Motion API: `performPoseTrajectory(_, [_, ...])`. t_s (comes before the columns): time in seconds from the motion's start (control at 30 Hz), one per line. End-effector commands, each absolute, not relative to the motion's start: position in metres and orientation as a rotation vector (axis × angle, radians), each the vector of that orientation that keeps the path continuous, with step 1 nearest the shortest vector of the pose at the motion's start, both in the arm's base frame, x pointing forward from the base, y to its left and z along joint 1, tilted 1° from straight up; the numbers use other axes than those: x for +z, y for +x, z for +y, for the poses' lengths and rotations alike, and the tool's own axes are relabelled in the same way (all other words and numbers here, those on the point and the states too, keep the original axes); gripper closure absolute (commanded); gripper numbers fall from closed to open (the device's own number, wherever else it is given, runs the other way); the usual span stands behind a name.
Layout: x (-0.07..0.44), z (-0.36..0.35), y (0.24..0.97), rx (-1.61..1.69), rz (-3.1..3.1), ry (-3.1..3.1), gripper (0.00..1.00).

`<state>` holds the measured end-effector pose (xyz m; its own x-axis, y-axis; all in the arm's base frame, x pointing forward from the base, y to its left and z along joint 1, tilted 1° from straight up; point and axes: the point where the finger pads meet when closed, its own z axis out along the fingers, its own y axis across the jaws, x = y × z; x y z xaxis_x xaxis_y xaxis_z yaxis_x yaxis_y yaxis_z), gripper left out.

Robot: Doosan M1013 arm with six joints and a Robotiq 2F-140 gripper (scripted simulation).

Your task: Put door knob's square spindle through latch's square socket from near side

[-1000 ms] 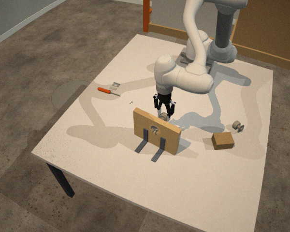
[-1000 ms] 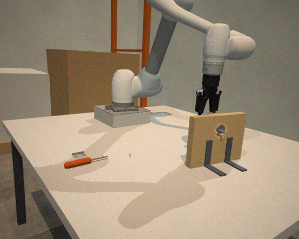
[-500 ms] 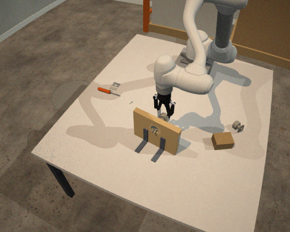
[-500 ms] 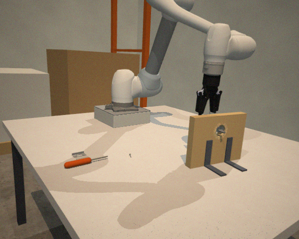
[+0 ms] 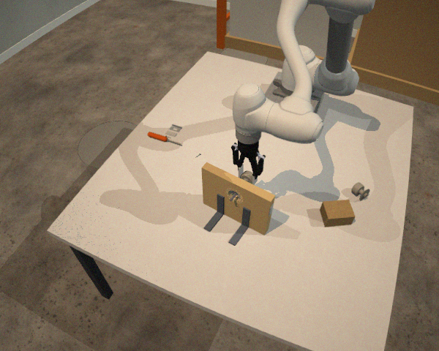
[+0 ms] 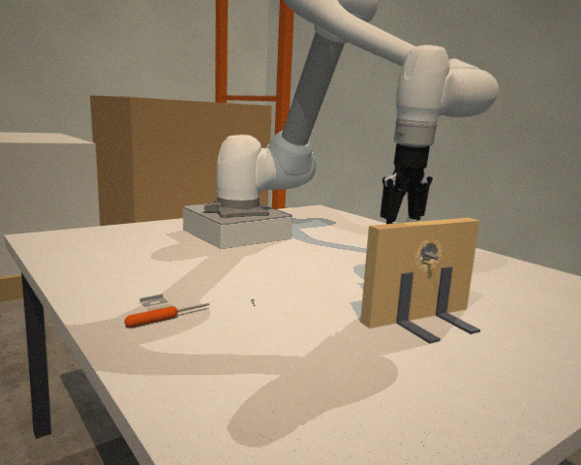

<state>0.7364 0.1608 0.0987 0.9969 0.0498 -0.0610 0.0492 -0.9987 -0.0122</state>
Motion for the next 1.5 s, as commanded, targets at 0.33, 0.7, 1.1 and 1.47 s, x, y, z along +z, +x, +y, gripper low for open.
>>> performPoseTrajectory(0.33, [0.0990, 0.1611, 0.7407, 0.096, -0.078, -3.128, 0.58])
performPoseTrajectory(0.7, [0.0990, 0.1611, 0.7413, 0.096, -0.078, -3.128, 0.58])
performPoseTrajectory(1.1, [0.0990, 0.1612, 0.7435, 0.096, -0.078, -3.128, 0.58])
performPoseTrajectory(1.47, [0.0990, 0.1613, 0.7463, 0.096, -0.078, -3.128, 0.58])
